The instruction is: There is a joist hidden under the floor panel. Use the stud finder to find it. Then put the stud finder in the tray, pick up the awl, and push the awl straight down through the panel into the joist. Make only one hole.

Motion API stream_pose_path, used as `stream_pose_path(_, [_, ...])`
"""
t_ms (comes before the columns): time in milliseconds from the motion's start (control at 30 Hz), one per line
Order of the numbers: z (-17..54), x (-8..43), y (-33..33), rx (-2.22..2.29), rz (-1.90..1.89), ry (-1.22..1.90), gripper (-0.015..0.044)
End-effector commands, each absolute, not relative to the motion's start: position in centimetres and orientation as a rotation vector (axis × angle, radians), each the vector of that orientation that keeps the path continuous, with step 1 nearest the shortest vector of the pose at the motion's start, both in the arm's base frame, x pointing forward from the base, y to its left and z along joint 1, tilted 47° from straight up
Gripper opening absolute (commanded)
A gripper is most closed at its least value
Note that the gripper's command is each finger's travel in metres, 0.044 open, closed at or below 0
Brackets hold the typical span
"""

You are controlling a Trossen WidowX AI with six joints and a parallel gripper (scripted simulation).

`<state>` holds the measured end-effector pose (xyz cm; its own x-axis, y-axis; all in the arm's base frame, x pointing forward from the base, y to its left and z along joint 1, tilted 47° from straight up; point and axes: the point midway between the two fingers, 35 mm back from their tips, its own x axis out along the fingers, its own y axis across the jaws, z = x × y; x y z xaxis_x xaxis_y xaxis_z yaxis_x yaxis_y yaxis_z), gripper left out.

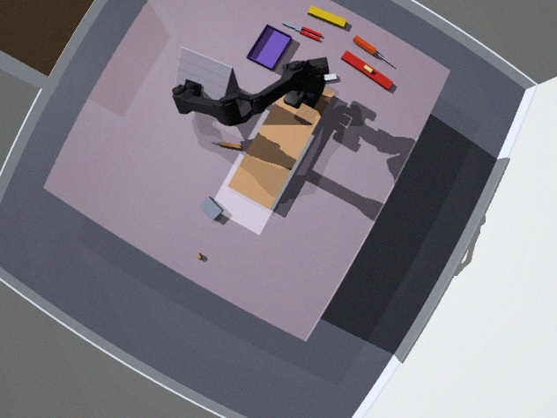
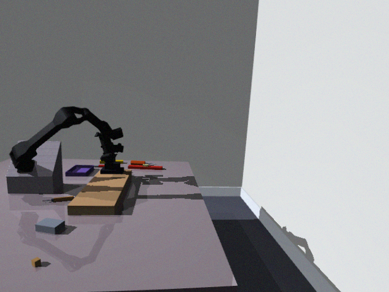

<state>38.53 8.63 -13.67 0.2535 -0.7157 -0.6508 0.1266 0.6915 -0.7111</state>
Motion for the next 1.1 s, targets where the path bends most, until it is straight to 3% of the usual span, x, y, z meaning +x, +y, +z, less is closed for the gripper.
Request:
stream_pose_path(0, [-12.6,38.4,7.5,-0.597,-0.626,1.188,0.0])
stream_pose_path(1067, [-3.6,36.8,-1.4,-0.606,-0.63,1.19,0.0])
